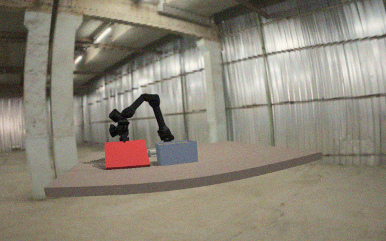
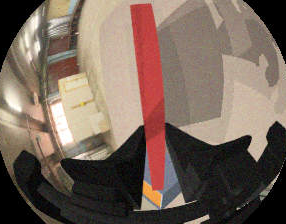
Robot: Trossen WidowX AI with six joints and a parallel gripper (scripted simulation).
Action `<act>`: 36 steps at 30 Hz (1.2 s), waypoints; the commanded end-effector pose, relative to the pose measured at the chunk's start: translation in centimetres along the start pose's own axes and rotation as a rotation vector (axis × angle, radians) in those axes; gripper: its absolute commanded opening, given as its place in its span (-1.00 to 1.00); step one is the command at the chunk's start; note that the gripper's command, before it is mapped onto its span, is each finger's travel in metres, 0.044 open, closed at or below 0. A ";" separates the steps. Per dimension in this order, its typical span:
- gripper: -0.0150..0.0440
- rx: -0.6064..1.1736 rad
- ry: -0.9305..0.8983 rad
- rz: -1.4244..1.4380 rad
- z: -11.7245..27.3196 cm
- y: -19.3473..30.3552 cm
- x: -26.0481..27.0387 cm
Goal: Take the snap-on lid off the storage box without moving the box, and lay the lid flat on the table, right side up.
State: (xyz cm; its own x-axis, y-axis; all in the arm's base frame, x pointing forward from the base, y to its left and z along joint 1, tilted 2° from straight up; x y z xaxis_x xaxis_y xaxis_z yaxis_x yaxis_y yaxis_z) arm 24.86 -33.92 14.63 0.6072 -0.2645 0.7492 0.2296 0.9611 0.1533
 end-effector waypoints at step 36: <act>-0.49 0.006 0.011 -0.006 -2.3 -0.5 -2.8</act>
State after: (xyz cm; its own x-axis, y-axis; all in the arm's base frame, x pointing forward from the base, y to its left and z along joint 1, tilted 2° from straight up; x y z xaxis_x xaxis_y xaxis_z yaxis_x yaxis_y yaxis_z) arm 24.90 -34.00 12.39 0.5975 -0.2523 0.7612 0.2247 0.9639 0.1431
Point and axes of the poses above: the point midway between the two fingers, 35 mm back from their tips, its own z axis back along the fingers, its own x axis across the jaws, y = z × x, the point moved 7 cm from there along z, back along the fingers, and after that the axes turned 12 degrees about -z, right-handed, at the moved point
